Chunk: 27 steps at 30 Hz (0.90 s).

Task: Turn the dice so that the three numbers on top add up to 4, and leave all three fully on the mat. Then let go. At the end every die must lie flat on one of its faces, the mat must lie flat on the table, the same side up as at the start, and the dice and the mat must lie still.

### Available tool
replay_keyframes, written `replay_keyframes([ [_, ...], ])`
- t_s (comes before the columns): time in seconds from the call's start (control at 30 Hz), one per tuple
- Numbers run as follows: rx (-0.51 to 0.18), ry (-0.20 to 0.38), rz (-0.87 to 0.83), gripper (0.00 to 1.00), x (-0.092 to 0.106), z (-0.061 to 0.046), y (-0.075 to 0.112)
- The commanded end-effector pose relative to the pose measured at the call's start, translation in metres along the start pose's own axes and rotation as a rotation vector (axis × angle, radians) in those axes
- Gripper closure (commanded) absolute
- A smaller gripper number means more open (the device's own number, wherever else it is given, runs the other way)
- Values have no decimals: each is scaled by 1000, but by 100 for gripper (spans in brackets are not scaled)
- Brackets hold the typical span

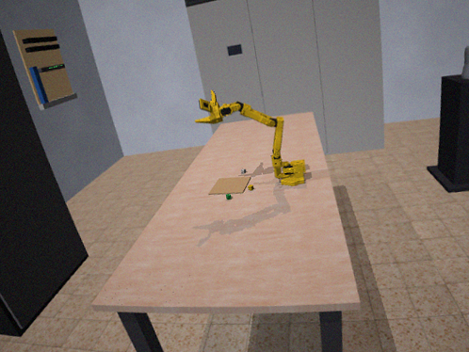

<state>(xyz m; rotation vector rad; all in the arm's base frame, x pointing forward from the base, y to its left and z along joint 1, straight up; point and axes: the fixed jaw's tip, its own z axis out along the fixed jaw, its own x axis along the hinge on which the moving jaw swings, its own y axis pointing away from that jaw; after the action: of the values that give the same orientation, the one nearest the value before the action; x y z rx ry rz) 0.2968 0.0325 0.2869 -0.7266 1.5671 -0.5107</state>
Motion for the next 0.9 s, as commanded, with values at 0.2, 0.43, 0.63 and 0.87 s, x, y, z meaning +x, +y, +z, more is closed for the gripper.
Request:
replay_keyframes([
  [0.2,18,167,163,16,52,3,0],
  [0.43,44,464,434,36,143,-8,19],
  [0.63,113,722,702,54,216,-41,47],
  [0.87,179,884,887,66,256,-71,72],
])
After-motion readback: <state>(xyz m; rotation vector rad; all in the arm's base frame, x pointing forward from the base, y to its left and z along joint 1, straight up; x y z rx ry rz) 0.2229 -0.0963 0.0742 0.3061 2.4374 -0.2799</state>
